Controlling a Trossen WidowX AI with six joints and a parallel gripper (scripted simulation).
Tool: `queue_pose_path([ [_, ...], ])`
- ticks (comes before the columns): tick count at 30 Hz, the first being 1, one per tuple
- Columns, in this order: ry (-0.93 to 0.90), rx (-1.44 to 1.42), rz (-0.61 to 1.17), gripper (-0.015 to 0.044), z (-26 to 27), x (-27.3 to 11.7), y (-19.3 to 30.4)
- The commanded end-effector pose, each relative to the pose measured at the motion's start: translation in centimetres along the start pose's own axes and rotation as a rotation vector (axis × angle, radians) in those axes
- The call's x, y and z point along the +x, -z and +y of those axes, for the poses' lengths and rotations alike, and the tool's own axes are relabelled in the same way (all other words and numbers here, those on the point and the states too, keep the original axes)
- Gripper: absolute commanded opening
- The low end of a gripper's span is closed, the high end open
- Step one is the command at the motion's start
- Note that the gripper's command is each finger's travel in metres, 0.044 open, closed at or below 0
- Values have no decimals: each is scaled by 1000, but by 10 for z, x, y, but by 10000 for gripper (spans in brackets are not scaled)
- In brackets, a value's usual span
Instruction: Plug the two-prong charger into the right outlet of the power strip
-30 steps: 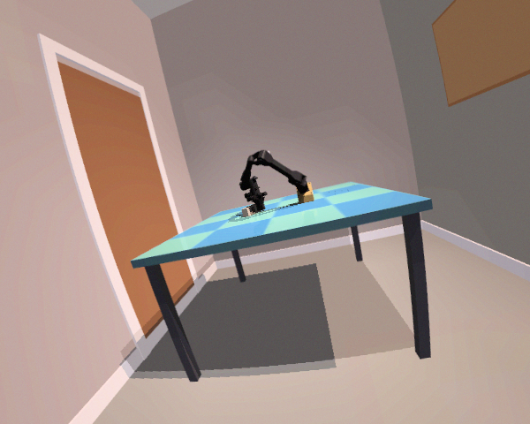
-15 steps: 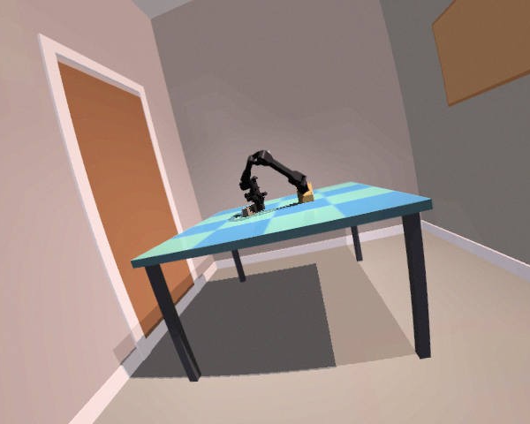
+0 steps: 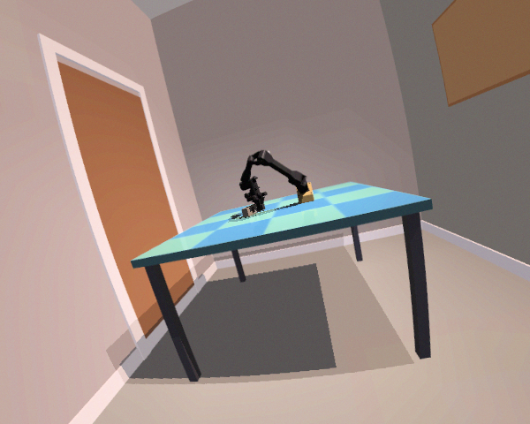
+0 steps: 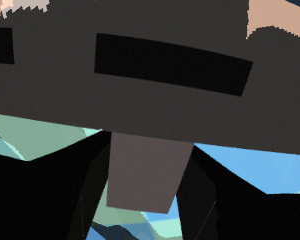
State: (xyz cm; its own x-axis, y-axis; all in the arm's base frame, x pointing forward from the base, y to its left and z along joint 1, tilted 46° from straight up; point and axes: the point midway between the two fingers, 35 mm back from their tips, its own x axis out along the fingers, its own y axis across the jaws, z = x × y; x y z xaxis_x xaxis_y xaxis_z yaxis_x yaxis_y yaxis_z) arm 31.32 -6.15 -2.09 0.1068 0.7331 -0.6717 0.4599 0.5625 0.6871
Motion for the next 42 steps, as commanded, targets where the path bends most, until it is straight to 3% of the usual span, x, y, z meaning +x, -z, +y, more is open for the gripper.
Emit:
queue_pose_path([
  [1,4,-19,-28,0,1,-4,-8],
  [42,4,-19,-28,0,1,0,-6],
])
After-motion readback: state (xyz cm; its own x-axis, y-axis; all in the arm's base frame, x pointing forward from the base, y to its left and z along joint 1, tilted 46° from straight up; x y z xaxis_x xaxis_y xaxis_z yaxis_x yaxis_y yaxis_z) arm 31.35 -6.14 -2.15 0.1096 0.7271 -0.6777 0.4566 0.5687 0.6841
